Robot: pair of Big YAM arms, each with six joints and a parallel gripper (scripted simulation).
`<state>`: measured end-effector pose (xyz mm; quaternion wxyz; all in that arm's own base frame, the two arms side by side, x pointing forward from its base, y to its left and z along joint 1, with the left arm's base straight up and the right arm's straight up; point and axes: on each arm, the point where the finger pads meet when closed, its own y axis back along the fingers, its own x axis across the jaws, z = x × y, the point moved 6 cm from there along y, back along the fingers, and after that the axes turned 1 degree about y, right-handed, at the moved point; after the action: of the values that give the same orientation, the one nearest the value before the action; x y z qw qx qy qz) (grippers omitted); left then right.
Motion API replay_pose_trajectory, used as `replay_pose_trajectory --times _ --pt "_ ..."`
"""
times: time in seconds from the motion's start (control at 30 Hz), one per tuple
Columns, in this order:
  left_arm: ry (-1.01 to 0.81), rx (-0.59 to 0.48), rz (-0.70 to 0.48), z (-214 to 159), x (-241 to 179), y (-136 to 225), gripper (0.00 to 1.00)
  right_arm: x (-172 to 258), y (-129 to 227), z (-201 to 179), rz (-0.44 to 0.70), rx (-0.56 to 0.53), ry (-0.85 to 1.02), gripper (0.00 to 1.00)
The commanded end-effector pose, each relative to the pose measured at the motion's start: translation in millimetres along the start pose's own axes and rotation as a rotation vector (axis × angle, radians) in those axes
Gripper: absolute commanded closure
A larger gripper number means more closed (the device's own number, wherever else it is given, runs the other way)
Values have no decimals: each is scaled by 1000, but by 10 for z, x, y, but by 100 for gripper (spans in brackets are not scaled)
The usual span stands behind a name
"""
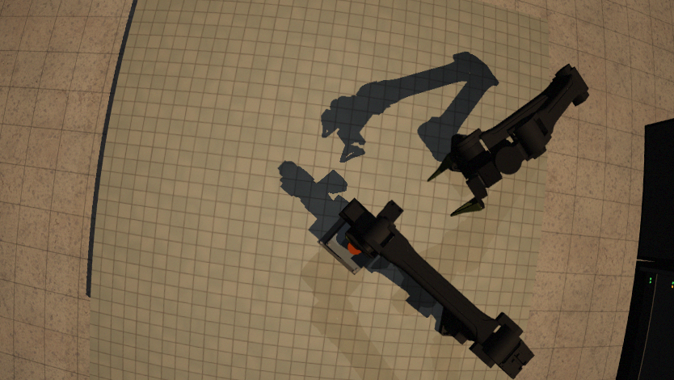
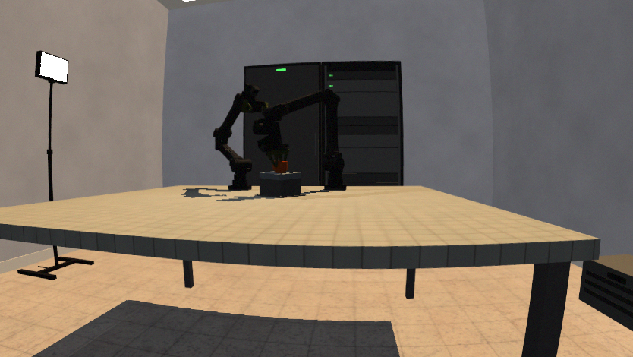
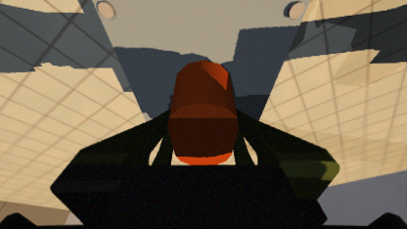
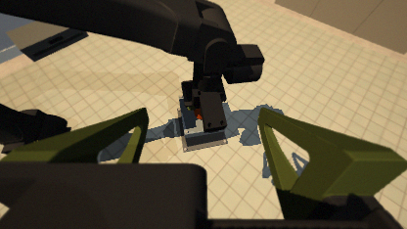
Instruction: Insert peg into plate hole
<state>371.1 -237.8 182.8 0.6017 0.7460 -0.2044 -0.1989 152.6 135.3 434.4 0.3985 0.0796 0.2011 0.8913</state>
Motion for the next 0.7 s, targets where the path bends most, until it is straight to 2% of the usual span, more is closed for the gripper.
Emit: replay_pose_trajectory --times 0.0,0.03,0.07,0.1,0.47,0.53,0.57,0.67 --pt "13 -5 31 -60 112 186 49 -4 43 67 -2 -5 -11 0" --pt "13 -5 31 -60 112 186 43 -4 43 67 -2 -5 -11 0" --pt "10 -5 37 -45 107 214 32 -4 43 67 -2 -5 -11 0" --pt "19 -7 63 -33 83 333 30 -4 43 67 -2 -5 -11 0" --pt "21 -9 107 -8 36 699 30 -4 43 67 -2 -5 -11 0" --pt "22 -8 108 -11 32 769 8 -4 43 67 -2 -5 -11 0" --pt "22 -7 109 -12 30 804 0 -4 43 67 -2 -5 -11 0" --pt "15 -7 76 14 69 832 0 -4 43 67 -2 -5 -11 0"
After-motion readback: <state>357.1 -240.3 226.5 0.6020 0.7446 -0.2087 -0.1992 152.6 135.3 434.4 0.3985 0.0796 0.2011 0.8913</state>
